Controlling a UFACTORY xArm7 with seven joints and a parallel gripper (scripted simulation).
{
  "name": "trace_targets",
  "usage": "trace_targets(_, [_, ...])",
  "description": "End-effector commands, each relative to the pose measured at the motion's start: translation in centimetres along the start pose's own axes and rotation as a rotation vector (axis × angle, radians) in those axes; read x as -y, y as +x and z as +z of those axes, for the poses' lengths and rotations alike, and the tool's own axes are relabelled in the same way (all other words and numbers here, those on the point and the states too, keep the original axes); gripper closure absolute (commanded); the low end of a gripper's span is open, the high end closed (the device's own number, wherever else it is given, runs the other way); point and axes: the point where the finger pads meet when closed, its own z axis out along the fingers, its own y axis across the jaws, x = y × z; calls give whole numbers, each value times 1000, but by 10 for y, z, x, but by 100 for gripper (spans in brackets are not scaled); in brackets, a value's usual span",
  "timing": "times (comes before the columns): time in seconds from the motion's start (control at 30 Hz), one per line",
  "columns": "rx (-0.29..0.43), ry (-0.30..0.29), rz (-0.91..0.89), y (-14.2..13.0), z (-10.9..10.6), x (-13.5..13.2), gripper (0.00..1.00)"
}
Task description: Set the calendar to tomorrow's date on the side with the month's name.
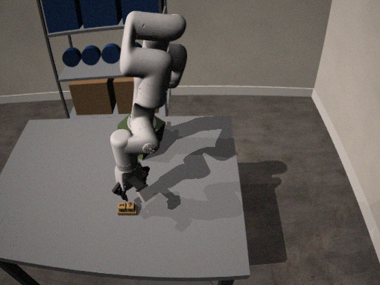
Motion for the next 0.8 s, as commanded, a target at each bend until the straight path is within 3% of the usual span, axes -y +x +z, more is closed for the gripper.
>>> trace_targets(0.0, [0,3,-54,2,0,-5,0])
trace_targets(0.2, [0,3,-133,5,0,-30,0])
trace_targets(0.37, [0,3,-141,5,0,-31,0])
trace_targets(0.5, [0,3,-246,6,0,-34,0])
trace_targets(0.6, [0,3,-263,8,0,-54,0])
trace_targets(0.77, [0,3,-289,9,0,-58,0])
